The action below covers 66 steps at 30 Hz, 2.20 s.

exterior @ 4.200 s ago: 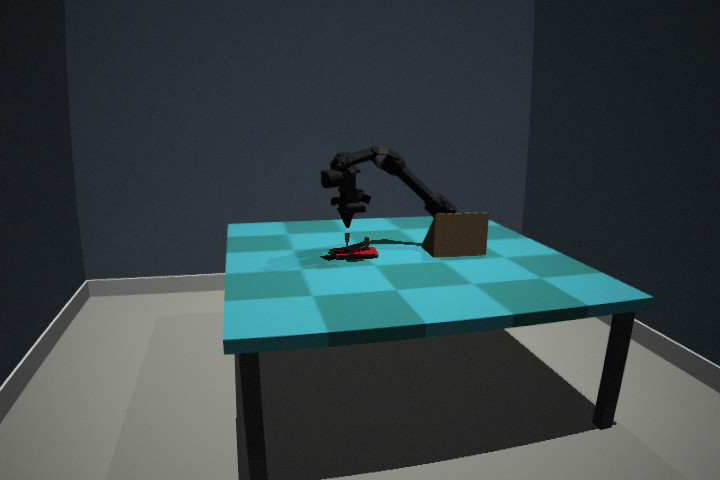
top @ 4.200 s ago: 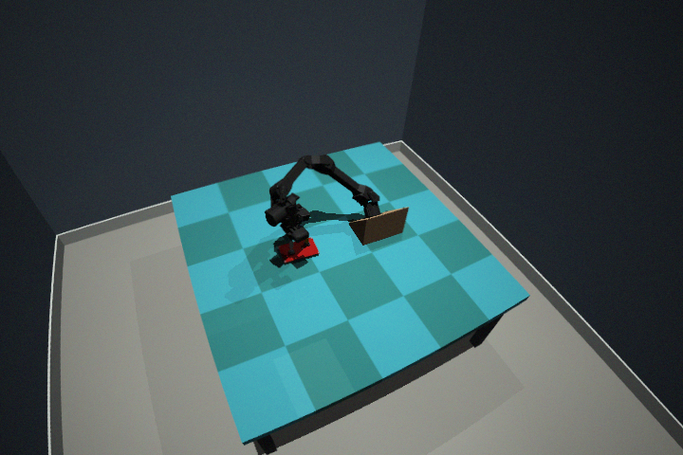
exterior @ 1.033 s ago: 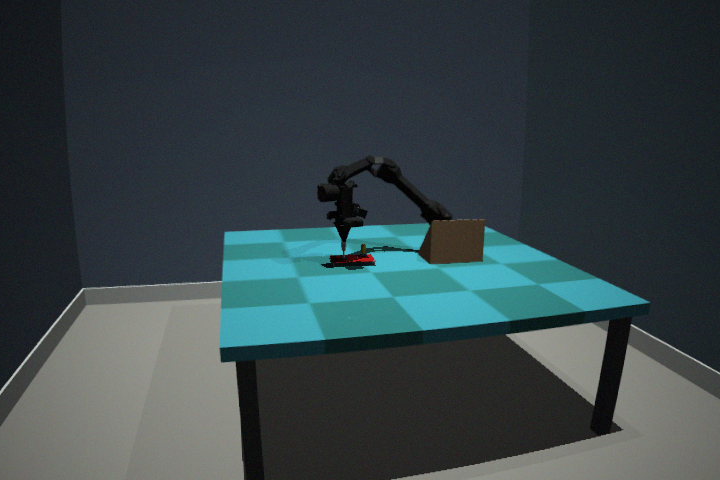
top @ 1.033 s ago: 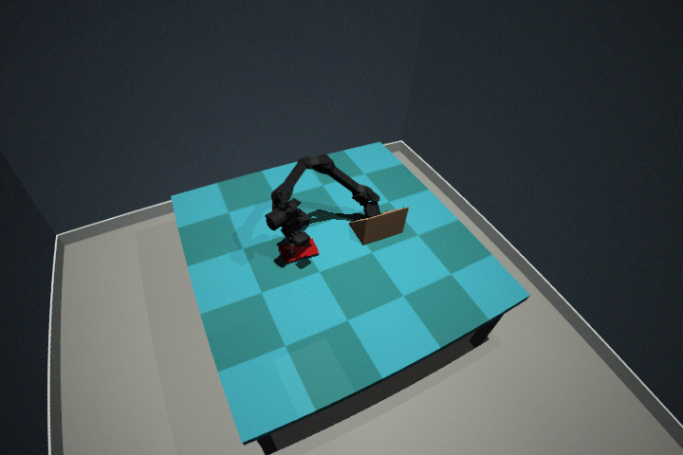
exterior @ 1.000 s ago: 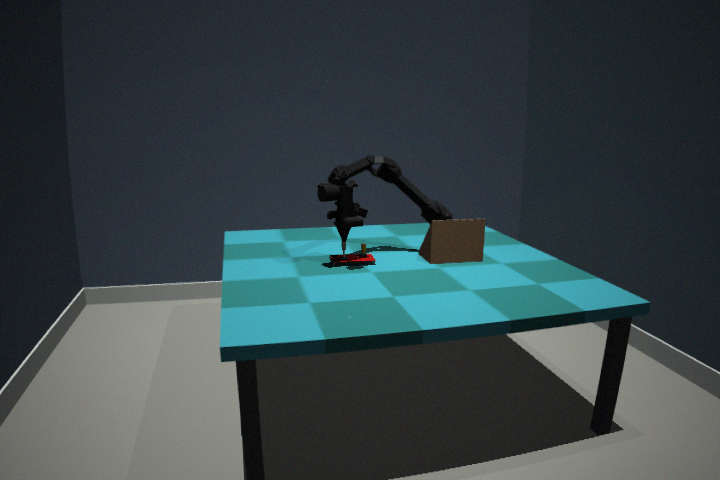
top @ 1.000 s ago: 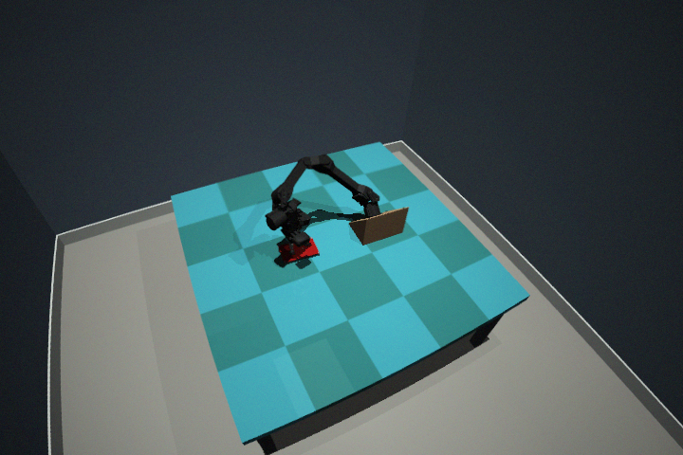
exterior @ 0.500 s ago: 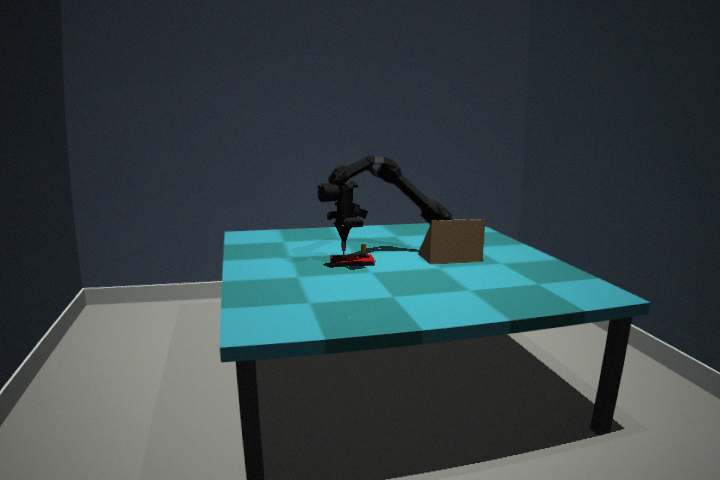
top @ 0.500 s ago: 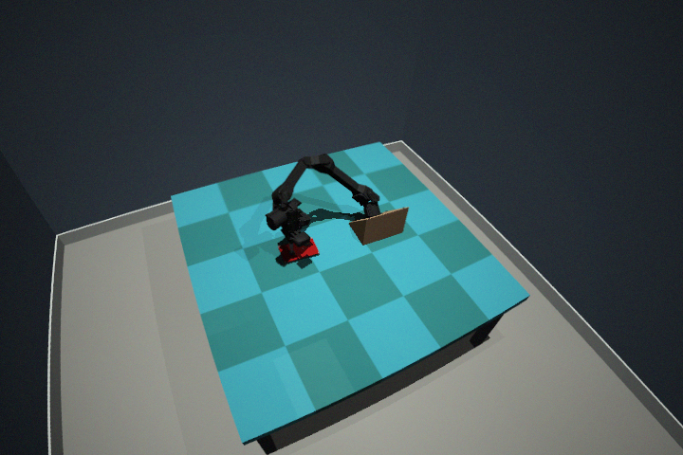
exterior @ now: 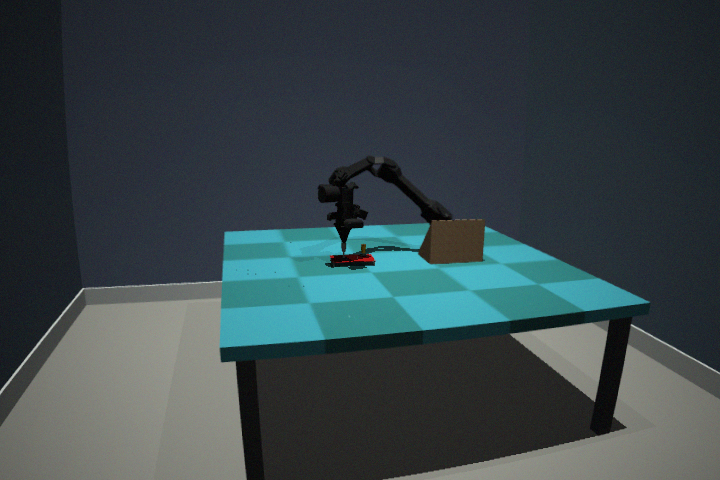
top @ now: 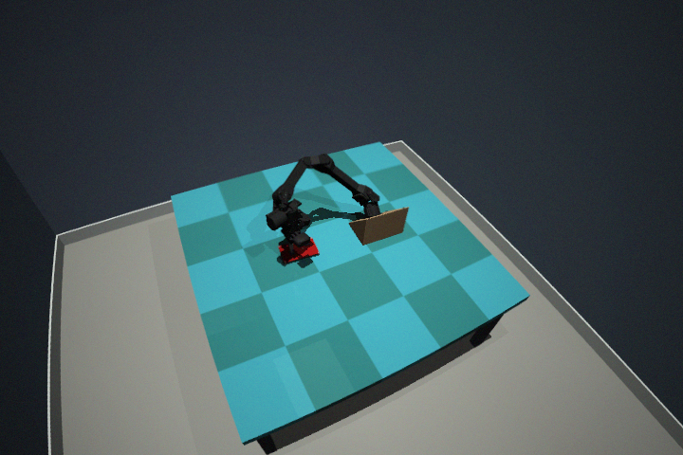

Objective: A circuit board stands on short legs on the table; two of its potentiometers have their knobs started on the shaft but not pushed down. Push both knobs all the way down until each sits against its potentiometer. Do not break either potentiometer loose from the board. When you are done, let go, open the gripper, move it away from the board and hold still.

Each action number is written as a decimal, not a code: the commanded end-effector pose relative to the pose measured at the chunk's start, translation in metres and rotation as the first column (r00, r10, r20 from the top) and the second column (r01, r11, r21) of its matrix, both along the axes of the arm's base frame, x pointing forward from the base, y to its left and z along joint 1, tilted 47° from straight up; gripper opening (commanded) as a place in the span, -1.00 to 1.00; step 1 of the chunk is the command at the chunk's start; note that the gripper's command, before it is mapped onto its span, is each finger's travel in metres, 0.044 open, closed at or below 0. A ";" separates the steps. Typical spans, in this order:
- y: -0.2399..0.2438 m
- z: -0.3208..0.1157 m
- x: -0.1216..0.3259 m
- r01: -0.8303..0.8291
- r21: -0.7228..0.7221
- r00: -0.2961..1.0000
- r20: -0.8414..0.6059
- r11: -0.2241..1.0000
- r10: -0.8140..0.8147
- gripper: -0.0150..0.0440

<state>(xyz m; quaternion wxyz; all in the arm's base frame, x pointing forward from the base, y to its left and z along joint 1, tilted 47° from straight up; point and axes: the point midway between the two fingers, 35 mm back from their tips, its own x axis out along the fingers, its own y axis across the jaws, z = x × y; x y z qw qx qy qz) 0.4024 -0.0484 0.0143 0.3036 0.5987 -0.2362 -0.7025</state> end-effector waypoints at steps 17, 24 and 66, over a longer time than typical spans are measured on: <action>-0.021 -0.014 0.000 0.025 -0.006 1.000 0.000 1.000 -0.025 -0.49; -0.021 -0.014 0.000 0.025 -0.006 1.000 0.000 1.000 -0.025 -0.49; -0.024 -0.017 -0.001 0.025 -0.006 1.000 0.000 1.000 -0.025 -0.49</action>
